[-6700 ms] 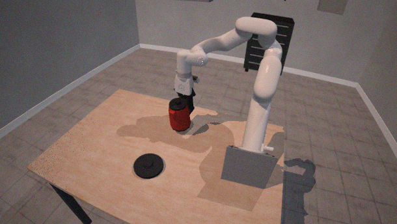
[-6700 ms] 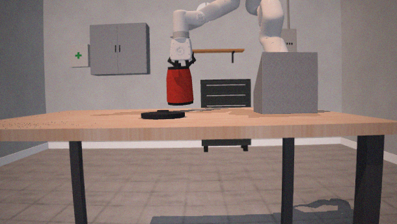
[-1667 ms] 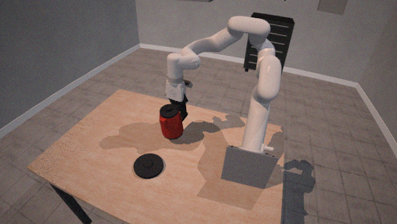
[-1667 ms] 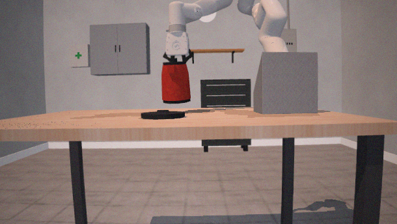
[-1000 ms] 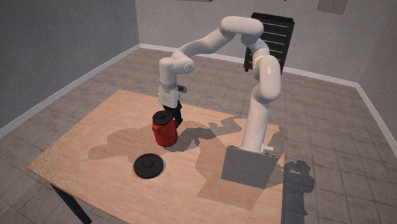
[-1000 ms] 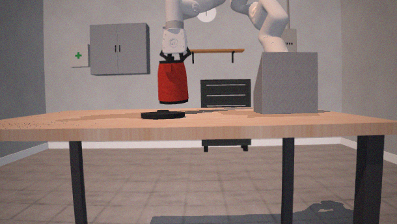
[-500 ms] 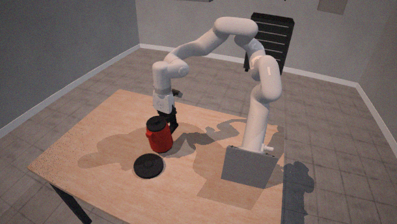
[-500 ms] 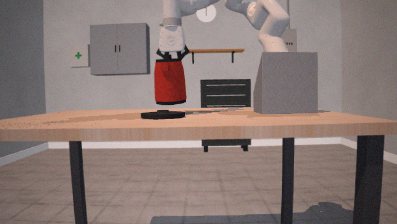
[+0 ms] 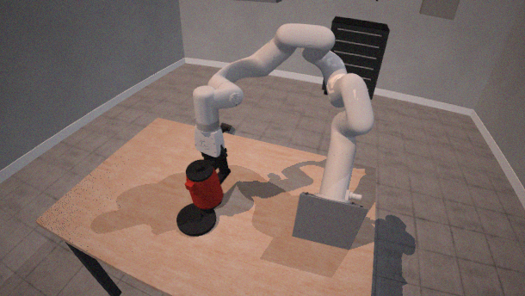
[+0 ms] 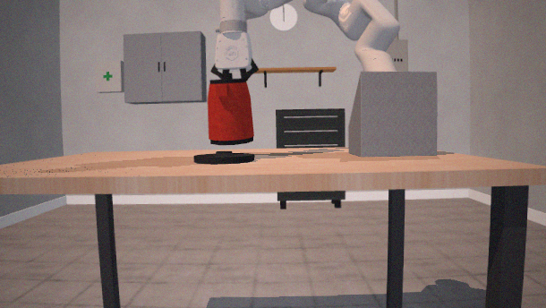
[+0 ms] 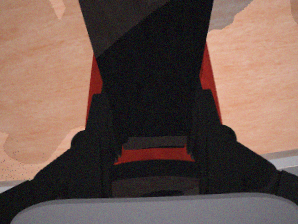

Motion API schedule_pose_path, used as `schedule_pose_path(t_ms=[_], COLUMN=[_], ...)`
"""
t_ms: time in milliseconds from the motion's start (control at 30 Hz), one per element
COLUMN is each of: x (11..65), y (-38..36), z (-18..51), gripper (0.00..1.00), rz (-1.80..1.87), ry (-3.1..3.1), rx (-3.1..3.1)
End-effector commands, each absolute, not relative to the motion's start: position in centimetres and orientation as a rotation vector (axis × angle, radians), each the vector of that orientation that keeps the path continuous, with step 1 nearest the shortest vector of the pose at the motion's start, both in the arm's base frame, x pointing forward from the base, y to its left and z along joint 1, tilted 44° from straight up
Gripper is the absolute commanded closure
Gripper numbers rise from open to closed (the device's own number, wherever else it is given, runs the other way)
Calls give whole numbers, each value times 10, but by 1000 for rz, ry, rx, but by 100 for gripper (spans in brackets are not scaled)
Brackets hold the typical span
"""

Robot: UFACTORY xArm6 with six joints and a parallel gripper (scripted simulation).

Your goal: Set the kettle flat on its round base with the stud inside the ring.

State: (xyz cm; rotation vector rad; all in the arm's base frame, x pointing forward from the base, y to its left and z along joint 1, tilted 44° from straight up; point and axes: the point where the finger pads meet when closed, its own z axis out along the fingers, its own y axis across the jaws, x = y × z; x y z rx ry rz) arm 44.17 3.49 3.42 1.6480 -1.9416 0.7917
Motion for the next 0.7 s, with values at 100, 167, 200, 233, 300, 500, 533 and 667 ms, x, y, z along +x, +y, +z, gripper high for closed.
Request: schedule_pose_path(t_ms=[100, 167, 200, 233, 300, 500, 533, 667], x=[446, 446, 447, 447, 448, 449, 450, 450], y=[49, 53, 54, 56, 59, 68, 69, 72], z=[23, 20, 18, 16, 13, 5, 4, 2], gripper=[100, 100, 100, 100, 100, 100, 100, 100], rz=[794, 794, 794, 794, 794, 794, 794, 794], ry=[-1944, -1944, -1944, -1944, -1944, -1944, -1944, -1944], rx=[1650, 1650, 1650, 1650, 1650, 1650, 1650, 1650])
